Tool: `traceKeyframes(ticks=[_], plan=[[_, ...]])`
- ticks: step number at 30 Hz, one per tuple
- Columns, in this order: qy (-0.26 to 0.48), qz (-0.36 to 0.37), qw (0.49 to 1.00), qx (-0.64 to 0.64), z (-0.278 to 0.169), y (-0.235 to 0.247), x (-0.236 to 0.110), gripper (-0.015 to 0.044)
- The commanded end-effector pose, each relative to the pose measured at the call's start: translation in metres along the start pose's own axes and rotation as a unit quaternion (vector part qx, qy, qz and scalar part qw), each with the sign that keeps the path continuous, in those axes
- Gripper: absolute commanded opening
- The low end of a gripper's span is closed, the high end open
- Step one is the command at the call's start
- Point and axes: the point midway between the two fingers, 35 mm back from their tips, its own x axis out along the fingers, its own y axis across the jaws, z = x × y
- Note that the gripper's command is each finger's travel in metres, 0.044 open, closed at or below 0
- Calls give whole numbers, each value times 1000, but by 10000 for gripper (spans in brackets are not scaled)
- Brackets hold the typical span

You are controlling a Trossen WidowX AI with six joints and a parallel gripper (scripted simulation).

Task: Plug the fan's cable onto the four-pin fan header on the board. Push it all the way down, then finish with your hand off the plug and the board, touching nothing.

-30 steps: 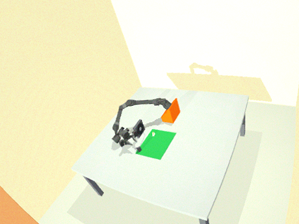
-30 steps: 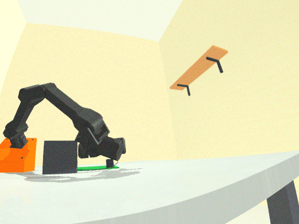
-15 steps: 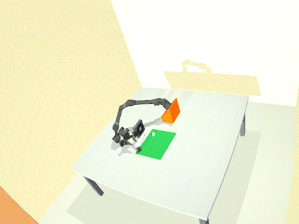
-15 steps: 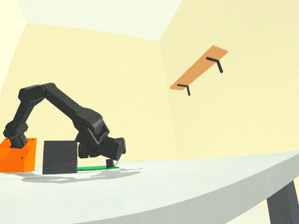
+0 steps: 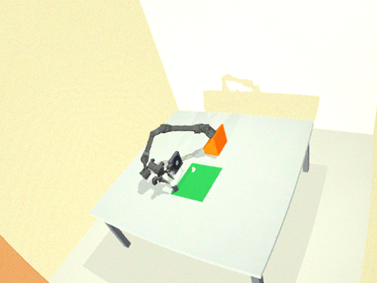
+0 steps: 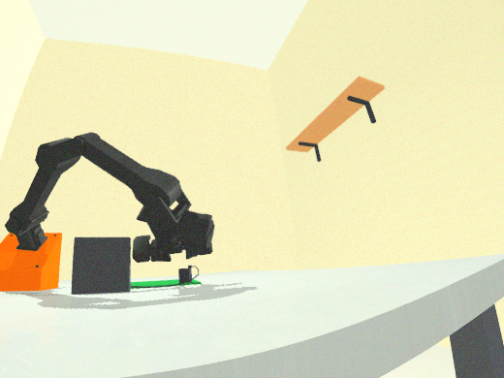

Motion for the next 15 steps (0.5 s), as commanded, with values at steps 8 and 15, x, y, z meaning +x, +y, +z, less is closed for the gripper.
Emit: traceKeyframes(ticks=[8, 15], plan=[[130, 69, 989, -19, 0, 6, 19, 205], [211, 99, 972, -34, 1, 6, 23, 205]])
